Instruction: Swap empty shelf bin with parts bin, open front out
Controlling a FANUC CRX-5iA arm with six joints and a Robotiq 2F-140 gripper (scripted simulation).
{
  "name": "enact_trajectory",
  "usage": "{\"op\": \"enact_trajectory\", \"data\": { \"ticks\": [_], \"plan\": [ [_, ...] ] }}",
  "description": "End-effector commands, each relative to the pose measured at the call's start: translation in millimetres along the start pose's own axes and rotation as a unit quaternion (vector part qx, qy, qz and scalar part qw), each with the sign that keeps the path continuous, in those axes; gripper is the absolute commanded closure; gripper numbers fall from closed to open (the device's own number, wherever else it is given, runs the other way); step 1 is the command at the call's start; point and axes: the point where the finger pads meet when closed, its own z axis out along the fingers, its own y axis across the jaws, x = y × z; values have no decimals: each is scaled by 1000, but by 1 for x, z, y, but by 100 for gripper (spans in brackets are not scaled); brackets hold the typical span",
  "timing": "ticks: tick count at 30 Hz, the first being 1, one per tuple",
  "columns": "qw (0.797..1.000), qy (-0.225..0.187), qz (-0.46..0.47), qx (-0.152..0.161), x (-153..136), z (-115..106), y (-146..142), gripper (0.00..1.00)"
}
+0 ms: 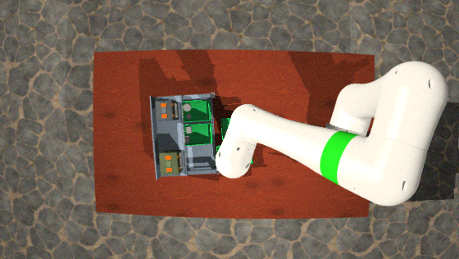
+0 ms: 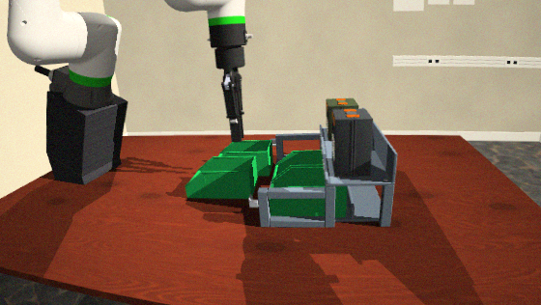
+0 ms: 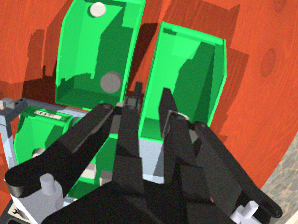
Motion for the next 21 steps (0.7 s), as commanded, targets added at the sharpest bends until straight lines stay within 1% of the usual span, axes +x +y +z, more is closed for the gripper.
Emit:
{"op": "enact_trajectory", "data": {
  "ticks": [1, 14, 21],
  "plan": [
    [1000, -1, 0, 0, -1, 4, 0, 76],
    [1000, -1, 0, 0, -1, 20, 0, 76],
    [1000, -1, 0, 0, -1, 23, 0, 76]
  ]
}}
